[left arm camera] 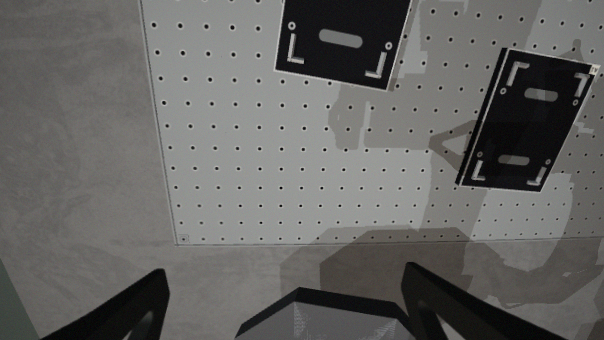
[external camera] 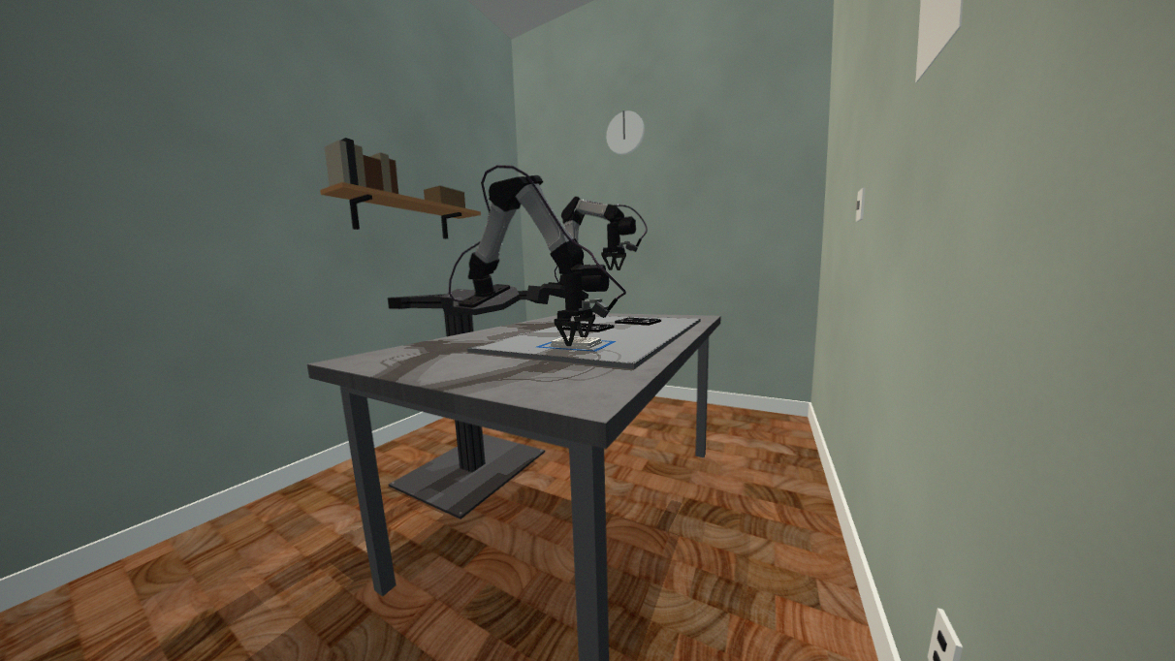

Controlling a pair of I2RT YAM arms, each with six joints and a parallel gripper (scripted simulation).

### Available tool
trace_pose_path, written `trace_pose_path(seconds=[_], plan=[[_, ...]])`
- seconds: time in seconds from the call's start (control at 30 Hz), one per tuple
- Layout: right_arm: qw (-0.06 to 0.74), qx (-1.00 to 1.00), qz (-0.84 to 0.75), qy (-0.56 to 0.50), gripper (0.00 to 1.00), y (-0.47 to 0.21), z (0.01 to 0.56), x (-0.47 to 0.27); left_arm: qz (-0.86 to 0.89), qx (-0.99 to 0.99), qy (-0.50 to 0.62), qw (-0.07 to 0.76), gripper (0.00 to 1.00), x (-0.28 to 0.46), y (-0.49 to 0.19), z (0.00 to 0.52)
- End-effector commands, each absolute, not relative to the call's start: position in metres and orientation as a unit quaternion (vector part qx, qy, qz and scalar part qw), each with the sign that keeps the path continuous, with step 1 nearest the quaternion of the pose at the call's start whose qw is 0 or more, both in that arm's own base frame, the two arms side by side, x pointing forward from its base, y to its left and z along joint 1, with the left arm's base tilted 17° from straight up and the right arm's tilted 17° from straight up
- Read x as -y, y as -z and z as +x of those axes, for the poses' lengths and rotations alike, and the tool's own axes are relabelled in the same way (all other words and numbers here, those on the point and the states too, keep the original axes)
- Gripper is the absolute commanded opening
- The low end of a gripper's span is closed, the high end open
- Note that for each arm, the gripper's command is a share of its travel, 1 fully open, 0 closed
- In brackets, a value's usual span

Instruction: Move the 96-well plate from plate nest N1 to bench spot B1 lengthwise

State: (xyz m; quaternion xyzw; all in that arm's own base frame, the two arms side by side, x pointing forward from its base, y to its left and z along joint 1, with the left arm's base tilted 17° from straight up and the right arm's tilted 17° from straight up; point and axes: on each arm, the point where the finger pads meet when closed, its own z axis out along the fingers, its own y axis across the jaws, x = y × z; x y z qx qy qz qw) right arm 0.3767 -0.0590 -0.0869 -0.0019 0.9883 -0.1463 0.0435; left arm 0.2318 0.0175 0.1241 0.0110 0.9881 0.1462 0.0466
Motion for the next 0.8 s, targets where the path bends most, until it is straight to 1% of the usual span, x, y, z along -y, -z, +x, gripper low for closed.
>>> trace_pose_path(seconds=[0.0,0.63,0.7,0.77], plan=[[0.047,-0.988,-0.002,0.146,1.00,0.086,0.380,0.059,0.016,-0.988,-0.146,0.044,1.00,-0.018,-0.125,0.231],[0.047,-0.988,-0.002,0.146,1.00,0.086,0.380,0.059,0.016,-0.988,-0.146,0.044,1.00,-0.018,-0.125,0.231],[0.035,-0.989,-0.002,0.144,1.00,0.092,0.377,0.059,0.016,-0.988,-0.146,0.044,1.00,-0.018,-0.125,0.231],[0.049,-0.988,-0.001,0.144,1.00,0.080,0.383,0.057,0.016,-0.988,-0.146,0.044,1.00,-0.018,-0.125,0.231]])
